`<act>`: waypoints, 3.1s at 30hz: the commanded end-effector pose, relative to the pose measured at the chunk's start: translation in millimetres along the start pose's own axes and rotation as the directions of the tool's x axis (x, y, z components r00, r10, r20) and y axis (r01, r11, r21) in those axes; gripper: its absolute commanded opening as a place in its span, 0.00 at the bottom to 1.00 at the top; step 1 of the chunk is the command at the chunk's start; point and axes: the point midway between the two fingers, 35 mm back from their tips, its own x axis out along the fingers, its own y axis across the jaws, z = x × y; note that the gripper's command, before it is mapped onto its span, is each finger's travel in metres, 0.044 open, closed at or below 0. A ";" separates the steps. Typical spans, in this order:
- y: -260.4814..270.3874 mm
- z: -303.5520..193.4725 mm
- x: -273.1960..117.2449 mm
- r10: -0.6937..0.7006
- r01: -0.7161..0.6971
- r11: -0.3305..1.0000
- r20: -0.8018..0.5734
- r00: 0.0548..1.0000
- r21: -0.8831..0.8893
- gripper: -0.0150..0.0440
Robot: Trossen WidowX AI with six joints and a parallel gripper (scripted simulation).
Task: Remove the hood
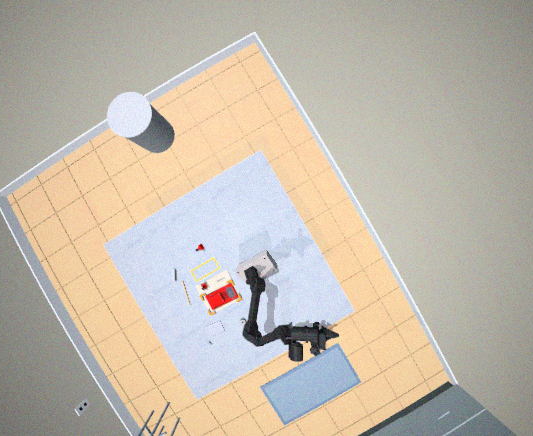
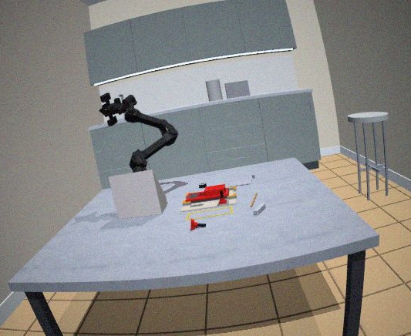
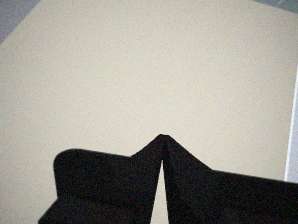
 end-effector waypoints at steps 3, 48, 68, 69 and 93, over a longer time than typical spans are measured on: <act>13.8 -13.3 -1.8 0.053 -0.053 0.999 -0.049 0.997 -0.011 0.39; 182.7 -174.5 -505.8 0.485 -0.774 -0.253 -0.616 -0.620 0.580 1.00; -26.6 -104.1 -686.3 -0.317 -0.110 -0.639 -0.391 -0.864 0.761 1.00; -36.7 -100.9 -689.5 -0.351 -0.080 -0.639 -0.382 -0.855 0.765 1.00; -318.5 -27.0 -658.5 -0.965 0.469 -0.261 -0.234 -0.115 0.844 1.00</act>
